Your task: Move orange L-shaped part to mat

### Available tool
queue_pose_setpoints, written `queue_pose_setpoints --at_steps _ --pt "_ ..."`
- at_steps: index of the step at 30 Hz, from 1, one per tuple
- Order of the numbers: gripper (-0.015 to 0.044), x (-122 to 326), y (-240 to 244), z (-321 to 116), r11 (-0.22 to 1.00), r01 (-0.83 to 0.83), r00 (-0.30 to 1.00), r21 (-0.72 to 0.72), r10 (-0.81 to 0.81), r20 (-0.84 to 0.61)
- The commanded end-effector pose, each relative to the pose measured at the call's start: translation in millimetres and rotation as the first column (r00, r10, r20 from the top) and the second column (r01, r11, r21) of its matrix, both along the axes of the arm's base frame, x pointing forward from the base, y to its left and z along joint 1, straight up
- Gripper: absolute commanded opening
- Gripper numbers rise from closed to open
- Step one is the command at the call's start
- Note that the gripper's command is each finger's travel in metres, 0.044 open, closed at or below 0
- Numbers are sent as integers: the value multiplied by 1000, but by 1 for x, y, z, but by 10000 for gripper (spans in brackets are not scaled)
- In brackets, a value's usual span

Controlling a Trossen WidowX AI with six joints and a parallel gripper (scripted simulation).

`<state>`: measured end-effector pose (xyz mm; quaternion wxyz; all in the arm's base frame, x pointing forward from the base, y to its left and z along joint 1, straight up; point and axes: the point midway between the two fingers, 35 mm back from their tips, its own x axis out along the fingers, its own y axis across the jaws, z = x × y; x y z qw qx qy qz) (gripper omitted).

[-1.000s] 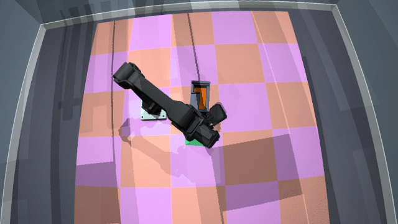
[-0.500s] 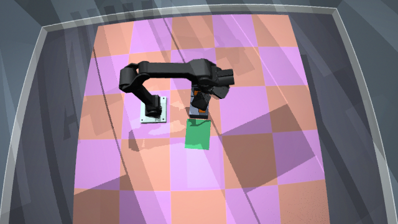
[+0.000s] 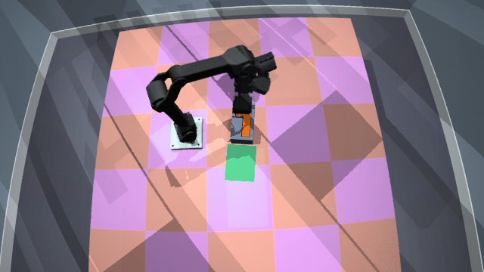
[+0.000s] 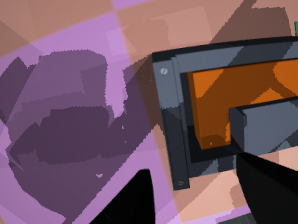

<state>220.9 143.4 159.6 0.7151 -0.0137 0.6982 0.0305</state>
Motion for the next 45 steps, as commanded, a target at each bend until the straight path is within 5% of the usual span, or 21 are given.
queue_pose_setpoints --at_steps 1,8,45 --pt "180 1 2 -11 1000 -15 1000 -10 15 -1" --pt "180 1 2 -72 1000 -15 1000 -10 15 -1" --pt "180 1 3 -110 1000 -15 1000 -10 15 -1"
